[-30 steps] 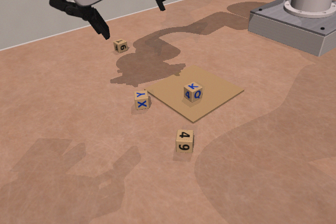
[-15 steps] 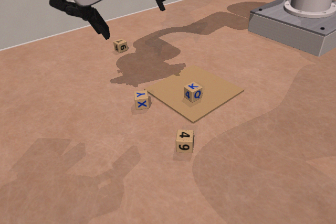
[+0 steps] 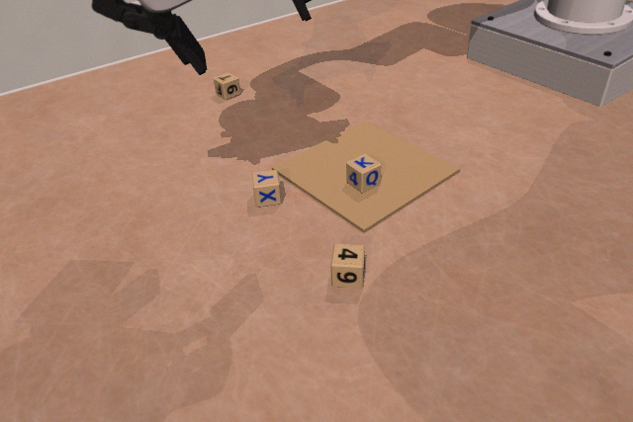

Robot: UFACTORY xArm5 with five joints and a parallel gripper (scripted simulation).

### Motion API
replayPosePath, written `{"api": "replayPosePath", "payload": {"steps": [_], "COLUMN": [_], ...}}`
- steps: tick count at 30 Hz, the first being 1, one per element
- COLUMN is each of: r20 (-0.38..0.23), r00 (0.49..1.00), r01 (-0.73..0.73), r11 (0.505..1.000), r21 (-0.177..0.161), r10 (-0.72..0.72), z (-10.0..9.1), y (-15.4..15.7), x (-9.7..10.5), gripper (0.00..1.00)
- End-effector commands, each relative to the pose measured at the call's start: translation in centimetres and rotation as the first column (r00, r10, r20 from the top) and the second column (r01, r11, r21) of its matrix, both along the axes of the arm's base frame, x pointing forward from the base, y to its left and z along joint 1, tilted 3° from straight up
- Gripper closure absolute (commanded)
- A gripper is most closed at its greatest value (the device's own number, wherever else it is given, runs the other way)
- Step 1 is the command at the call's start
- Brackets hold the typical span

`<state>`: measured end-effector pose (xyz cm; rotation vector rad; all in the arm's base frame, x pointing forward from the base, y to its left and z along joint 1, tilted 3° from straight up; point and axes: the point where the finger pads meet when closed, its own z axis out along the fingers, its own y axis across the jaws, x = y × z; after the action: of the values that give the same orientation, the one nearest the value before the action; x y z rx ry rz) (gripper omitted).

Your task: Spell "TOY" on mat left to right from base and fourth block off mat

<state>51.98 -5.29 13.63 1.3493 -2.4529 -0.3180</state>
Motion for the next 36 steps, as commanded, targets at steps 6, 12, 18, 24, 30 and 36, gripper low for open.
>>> {"api": "replayPosePath", "payload": {"steps": [6,12,18,24,30,36], "r20": [0.012,0.016,0.021,0.034,0.052,0.052], "r00": [1.0,1.0,0.999,0.997,0.993,0.993], "r01": [-0.017,-0.025,-0.036,-0.065,-0.103,-0.103], "r11": [1.0,1.0,0.999,0.998,0.994,0.994], "r21": [0.005,0.008,0.011,0.02,0.03,0.03], "r10": [0.017,0.025,0.036,0.064,0.102,0.102], "z": [0.3,0.3,0.4,0.6,0.8,0.8], "y": [0.0,0.0,0.0,0.0,0.1,0.1], "x": [0.6,0.9,1.2,2.1,3.2,3.2], "gripper": [0.0,0.0,0.0,0.0,0.0,0.0]}}
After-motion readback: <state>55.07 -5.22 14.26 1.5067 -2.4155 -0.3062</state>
